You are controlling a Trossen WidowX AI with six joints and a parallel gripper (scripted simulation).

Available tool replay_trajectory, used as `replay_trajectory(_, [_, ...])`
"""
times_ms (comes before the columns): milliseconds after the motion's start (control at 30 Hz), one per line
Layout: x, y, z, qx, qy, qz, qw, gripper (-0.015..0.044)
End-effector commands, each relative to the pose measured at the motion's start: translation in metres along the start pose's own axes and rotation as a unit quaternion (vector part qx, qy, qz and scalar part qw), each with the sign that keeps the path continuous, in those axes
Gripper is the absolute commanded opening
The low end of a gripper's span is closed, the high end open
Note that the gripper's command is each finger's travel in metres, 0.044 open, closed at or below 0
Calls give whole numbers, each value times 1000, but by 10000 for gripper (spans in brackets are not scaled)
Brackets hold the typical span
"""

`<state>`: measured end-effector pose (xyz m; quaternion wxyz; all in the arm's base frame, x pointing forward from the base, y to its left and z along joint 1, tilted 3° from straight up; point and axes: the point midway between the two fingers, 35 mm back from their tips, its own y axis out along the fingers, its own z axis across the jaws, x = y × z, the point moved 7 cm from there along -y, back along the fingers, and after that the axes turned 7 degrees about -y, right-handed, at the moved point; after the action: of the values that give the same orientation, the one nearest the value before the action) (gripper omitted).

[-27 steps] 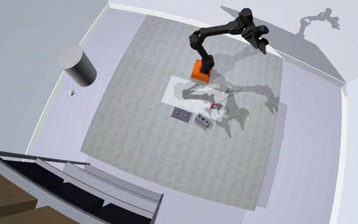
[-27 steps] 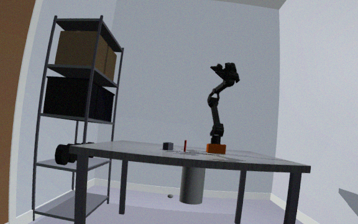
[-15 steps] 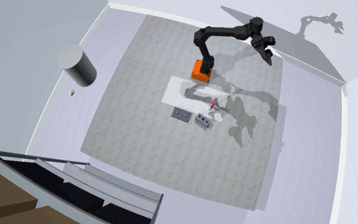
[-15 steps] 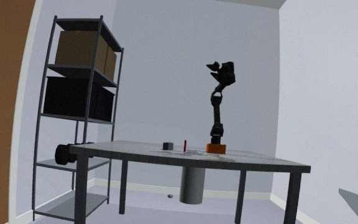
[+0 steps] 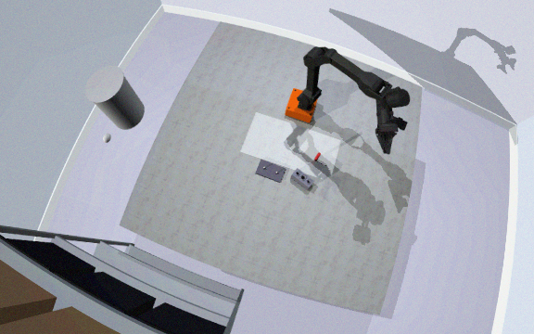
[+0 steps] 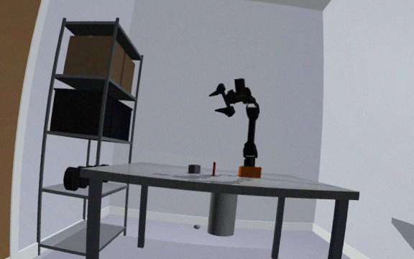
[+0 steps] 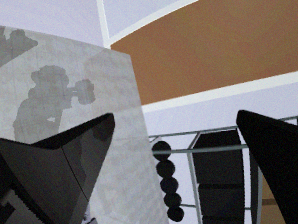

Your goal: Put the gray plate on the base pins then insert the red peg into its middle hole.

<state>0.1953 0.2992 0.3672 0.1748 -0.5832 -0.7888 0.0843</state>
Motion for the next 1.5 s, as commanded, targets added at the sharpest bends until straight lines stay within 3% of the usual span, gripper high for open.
replay_trajectory(0, [-30, 39, 9, 66, -17, 45, 997, 440])
replay_trajectory(300, [-146, 114, 41, 275, -3, 160, 948, 440])
replay_trajectory(633, [-277, 134, 84, 511, 143, 237, 814, 440])
replay_trajectory(900, [-276, 135, 88, 515, 147, 238, 810, 440])
replay_trajectory(1067, [-290, 156, 142, 515, 147, 238, 810, 440])
replay_trajectory(1467, [-291, 162, 159, 515, 147, 238, 810, 440])
